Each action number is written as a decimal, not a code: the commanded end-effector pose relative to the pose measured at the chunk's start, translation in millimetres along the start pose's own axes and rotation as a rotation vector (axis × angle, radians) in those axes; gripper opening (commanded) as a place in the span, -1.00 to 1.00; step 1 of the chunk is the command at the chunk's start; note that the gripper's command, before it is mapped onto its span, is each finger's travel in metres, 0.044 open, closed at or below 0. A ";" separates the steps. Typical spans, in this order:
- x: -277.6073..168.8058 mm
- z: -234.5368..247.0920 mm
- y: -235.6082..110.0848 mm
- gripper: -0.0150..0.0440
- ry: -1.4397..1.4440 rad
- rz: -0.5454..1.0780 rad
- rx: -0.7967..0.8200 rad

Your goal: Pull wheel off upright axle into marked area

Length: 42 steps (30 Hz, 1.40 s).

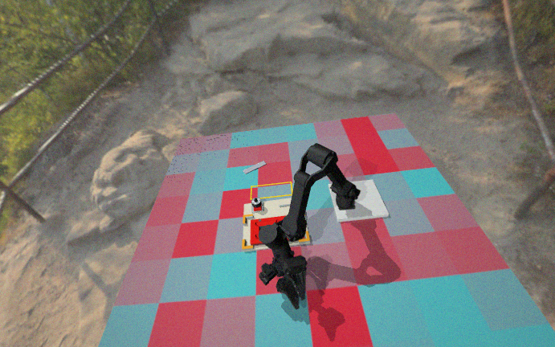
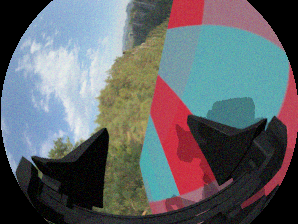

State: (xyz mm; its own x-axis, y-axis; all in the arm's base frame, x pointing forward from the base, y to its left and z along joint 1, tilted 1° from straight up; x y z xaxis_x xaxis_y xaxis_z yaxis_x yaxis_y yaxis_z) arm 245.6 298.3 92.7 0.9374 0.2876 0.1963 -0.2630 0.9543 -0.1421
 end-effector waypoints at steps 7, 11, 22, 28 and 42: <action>44.0 -8.9 -32.5 0.53 0.009 -0.184 -0.177; 69.5 -12.8 -64.6 0.53 0.025 -0.301 -0.329; 100.2 -11.1 -150.7 0.53 0.091 -0.474 -0.695; 102.2 -4.2 -203.0 0.53 0.136 -0.476 -0.918; 75.1 27.3 -293.8 0.53 0.259 -0.302 -1.287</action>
State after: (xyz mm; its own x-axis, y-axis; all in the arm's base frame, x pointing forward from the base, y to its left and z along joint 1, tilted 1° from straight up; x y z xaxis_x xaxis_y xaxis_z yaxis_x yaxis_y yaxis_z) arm 395.8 90.4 151.5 0.9495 -0.1359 0.2829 0.3134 0.3647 -0.8768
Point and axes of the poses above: the point midway between the two fingers, 35 mm back from their tips, its own y axis out along the fingers, its own z axis across the jaws, x = y × z, the point moved 8 cm from there along -y, back along the fingers, and after that the axes turned 1 degree about y, right-handed, at the moved point
